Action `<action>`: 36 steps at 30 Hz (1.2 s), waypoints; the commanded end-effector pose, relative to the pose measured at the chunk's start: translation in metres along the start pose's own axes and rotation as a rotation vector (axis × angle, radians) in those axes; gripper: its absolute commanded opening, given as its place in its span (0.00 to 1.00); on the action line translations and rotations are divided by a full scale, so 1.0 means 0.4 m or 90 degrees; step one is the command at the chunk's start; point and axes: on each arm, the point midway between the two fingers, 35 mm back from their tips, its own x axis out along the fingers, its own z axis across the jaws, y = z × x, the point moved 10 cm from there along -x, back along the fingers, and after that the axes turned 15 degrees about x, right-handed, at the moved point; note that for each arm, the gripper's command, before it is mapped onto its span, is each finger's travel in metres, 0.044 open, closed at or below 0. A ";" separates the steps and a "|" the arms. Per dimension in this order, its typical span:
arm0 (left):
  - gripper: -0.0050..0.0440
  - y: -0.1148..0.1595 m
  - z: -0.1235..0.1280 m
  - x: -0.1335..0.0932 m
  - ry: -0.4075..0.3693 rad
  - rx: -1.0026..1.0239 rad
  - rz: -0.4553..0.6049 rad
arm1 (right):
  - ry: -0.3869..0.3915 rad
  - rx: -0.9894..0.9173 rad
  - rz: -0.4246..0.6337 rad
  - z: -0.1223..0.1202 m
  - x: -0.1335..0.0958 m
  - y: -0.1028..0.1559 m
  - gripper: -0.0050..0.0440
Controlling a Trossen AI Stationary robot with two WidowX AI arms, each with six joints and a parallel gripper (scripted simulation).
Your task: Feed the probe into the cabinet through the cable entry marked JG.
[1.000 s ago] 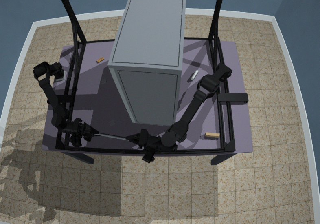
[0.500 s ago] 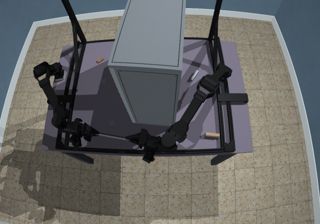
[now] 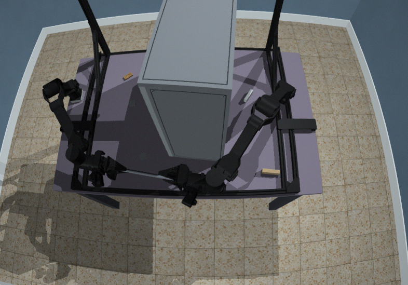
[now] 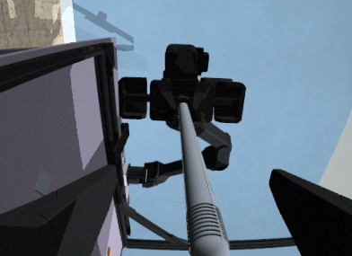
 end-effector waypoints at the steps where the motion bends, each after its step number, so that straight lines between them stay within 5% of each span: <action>1: 1.00 -0.001 -0.001 0.000 0.000 0.000 -0.003 | -0.001 0.001 -0.001 0.000 0.001 -0.001 0.10; 9: 1.00 -0.004 0.000 -0.018 0.000 0.000 -0.003 | -0.001 0.001 -0.001 0.000 0.001 -0.001 0.10; 20: 1.00 -0.017 0.003 -0.183 0.000 0.000 -0.002 | -0.001 0.001 -0.001 0.000 0.001 -0.001 0.10; 21: 1.00 -0.013 0.032 -0.130 -0.006 -0.013 -0.003 | -0.001 0.001 -0.001 0.000 0.001 -0.001 0.10; 36: 1.00 -0.013 0.032 -0.130 -0.006 -0.013 -0.003 | -0.001 0.001 -0.001 0.000 0.001 -0.001 0.10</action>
